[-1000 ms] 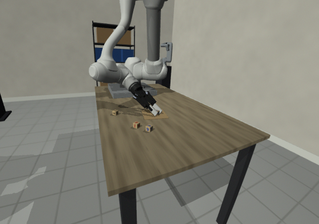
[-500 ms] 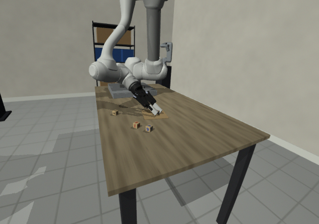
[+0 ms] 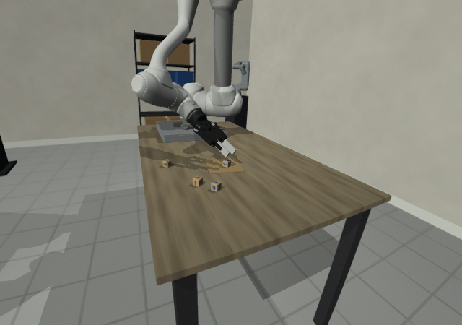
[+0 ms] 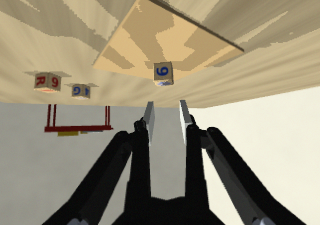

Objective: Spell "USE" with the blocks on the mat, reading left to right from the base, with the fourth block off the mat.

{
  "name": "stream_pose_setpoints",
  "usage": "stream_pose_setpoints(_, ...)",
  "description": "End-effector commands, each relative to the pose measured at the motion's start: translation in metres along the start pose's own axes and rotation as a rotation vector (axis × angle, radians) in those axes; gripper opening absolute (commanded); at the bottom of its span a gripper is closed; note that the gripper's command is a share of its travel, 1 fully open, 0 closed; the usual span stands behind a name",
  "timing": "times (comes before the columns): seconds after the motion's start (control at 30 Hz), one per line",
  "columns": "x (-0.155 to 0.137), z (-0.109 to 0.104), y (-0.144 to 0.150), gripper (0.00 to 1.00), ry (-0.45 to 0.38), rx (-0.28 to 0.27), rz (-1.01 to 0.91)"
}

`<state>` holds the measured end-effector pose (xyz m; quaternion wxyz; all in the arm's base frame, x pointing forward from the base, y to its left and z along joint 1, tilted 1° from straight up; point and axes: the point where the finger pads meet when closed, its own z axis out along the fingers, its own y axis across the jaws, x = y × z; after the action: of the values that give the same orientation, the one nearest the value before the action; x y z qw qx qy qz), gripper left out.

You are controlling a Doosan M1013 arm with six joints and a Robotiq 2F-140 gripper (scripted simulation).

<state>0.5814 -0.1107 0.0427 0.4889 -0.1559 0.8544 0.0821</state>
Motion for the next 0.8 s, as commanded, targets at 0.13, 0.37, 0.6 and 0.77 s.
stream_pose_setpoints(0.13,-0.001,-0.004,-0.001,0.25,0.008,0.002,0.006)
stream_pose_setpoints(0.37,-0.011,0.005,0.020,0.25,0.027,-0.088,0.027)
stream_pose_setpoints(0.6,-0.021,0.017,0.066,0.25,0.127,-0.277,0.067)
stream_pose_setpoints(0.77,-0.020,0.018,0.091,0.25,0.243,-0.380,0.088)
